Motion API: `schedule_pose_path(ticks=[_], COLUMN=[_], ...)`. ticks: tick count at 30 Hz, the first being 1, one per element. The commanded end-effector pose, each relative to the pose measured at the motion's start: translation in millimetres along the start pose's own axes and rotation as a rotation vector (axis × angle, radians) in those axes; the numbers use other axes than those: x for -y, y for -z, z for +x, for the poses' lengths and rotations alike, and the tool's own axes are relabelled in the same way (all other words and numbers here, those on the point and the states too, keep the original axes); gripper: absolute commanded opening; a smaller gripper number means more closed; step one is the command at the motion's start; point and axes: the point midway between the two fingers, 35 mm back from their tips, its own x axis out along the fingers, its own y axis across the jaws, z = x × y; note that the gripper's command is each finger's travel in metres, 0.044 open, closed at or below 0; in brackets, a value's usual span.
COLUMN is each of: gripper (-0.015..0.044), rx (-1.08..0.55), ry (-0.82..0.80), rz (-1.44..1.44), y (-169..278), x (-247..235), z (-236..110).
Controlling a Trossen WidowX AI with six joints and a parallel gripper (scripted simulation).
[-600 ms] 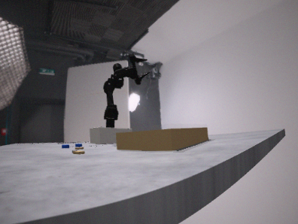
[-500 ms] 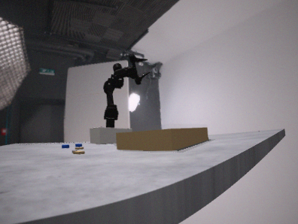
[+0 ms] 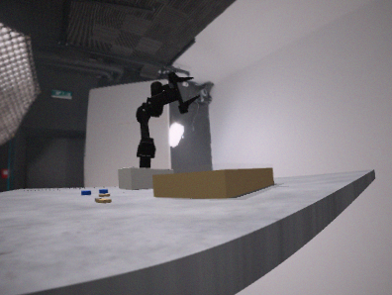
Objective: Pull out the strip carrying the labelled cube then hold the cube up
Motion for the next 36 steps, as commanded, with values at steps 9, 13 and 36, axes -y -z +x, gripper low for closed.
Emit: schedule_pose_path(ticks=[9, 13, 36], gripper=[0.0400, 0.0400, 0.0400], rx=[0.417, 0.438, 0.233], ry=[0.388, 0.500, 1.218], rz=[-0.827, -0.951, -1.541], y=[-94.8, -105.7, -142.2], x=[62.8, 74.7, 137.6], z=[-27.1, -36.0, -100.9])
